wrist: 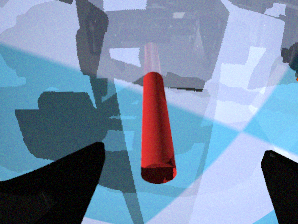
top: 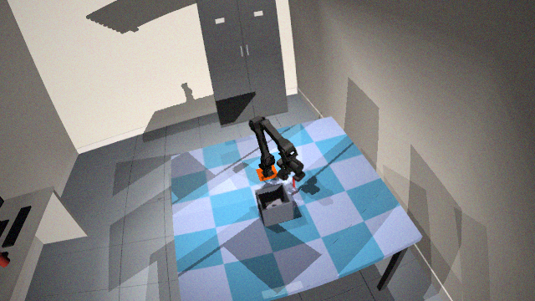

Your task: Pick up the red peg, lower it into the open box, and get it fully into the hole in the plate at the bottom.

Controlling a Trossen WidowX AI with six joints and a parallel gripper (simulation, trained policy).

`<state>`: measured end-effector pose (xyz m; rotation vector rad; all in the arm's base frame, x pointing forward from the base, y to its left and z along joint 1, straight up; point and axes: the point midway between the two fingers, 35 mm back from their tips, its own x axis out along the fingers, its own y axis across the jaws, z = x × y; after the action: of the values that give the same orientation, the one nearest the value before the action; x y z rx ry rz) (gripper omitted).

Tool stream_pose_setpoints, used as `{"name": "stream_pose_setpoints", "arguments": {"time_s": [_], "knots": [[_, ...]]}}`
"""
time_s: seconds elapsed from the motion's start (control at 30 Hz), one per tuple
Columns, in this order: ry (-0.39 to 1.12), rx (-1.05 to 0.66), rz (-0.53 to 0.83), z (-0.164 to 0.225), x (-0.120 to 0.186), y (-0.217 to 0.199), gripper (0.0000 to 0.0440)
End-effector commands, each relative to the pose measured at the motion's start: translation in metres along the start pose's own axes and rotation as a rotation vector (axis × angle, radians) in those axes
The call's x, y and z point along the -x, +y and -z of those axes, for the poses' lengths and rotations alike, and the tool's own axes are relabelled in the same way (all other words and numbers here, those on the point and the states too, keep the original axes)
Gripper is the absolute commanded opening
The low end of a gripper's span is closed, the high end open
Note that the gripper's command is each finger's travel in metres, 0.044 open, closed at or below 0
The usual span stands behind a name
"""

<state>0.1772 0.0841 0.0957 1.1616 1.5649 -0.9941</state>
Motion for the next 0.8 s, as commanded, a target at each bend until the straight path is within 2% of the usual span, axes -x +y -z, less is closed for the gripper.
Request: {"name": "stream_pose_setpoints", "arguments": {"time_s": [0.0, 0.1, 0.63, 0.77], "knots": [[-0.012, -0.012, 0.014, -0.004, -0.011, -0.001, 0.0428], [-0.021, -0.007, 0.011, -0.006, -0.017, 0.001, 0.0382], [-0.031, 0.060, 0.011, -0.009, -0.020, 0.011, 0.0000], [-0.007, 0.077, -0.050, -0.007, -0.010, 0.018, 0.0000]]}}
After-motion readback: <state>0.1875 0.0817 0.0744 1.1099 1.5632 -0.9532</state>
